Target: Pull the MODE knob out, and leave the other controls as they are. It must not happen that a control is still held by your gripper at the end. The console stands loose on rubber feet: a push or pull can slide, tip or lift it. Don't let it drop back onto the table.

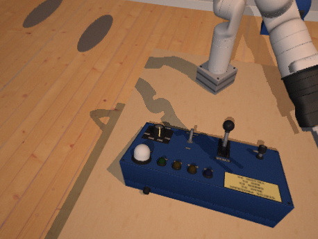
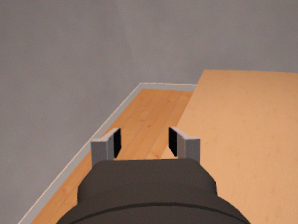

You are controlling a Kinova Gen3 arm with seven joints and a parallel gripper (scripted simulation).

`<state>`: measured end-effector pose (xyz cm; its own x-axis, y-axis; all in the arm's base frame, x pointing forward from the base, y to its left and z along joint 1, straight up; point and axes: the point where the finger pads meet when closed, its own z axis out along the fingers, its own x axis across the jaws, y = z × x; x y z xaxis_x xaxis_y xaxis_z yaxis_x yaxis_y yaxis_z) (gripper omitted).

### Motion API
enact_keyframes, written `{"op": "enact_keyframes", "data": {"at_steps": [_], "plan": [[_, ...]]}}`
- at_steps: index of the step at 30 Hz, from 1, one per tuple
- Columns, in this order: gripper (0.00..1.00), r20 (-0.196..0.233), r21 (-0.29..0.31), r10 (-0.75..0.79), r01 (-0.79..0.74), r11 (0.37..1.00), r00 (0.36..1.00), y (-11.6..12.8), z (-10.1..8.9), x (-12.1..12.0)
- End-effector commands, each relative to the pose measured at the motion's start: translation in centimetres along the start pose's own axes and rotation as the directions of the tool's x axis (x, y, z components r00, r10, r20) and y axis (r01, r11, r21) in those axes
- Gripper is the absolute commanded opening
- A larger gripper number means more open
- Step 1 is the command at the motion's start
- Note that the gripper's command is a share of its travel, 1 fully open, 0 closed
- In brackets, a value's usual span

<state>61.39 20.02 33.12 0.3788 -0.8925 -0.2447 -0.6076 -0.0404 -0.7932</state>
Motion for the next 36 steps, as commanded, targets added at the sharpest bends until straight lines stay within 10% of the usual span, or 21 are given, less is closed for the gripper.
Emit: {"op": "enact_keyframes", "data": {"at_steps": [1,19,36], "plan": [[1.00,-0.055,-0.067,0.039,-0.043,0.997,0.998,4.0,-1.8,-1.0],[1.00,-0.434,-0.295,0.259,-0.408,0.864,0.863,25.3,-11.2,-0.4],[1.00,-0.536,-0.300,0.263,-0.473,0.829,0.802,29.6,-14.5,0.9]]}}
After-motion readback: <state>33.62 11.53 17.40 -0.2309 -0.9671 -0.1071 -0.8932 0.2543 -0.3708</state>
